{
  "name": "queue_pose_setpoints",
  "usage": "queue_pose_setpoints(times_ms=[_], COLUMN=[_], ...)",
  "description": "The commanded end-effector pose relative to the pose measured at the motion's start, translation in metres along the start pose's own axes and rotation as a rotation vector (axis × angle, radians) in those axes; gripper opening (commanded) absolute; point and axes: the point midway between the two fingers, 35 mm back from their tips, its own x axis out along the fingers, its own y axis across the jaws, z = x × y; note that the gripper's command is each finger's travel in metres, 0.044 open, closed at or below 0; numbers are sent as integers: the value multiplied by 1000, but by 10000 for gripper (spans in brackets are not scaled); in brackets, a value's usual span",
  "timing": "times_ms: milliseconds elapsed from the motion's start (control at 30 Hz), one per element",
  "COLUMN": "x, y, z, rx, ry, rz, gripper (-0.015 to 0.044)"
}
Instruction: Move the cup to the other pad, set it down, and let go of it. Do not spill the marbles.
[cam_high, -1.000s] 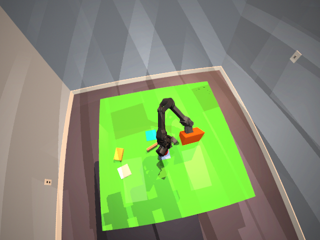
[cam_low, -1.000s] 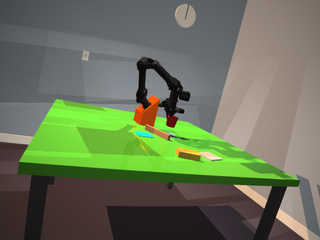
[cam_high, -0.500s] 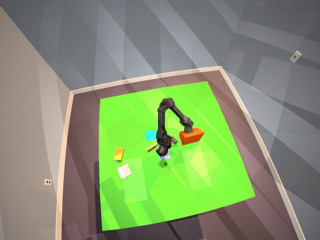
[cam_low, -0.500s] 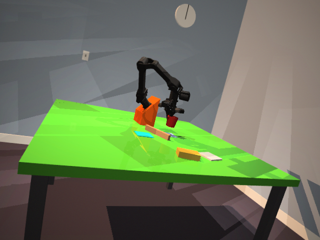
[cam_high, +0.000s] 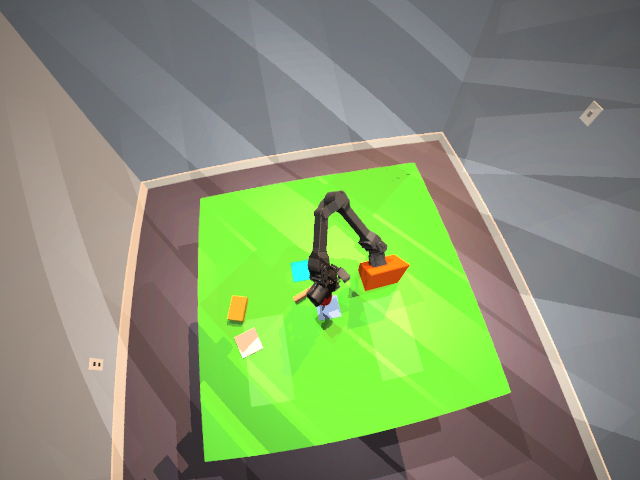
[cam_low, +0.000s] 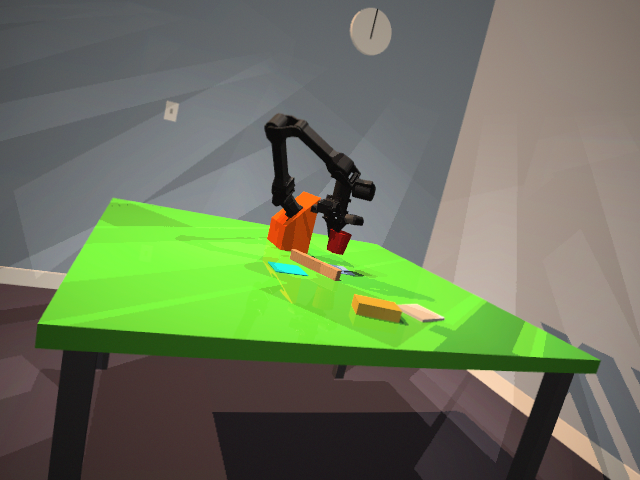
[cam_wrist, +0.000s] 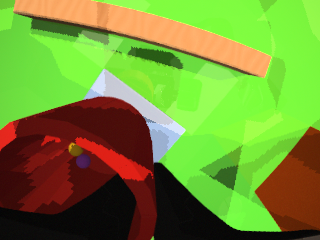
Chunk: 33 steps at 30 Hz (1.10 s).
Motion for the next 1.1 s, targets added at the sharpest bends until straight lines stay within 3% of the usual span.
queue_pose_setpoints(times_ms=[0, 1067], x=[0, -3], y=[-2, -13], z=[12, 97], rx=[0, 0], ry=[-2, -5], rz=[-4, -6], gripper=[0, 0])
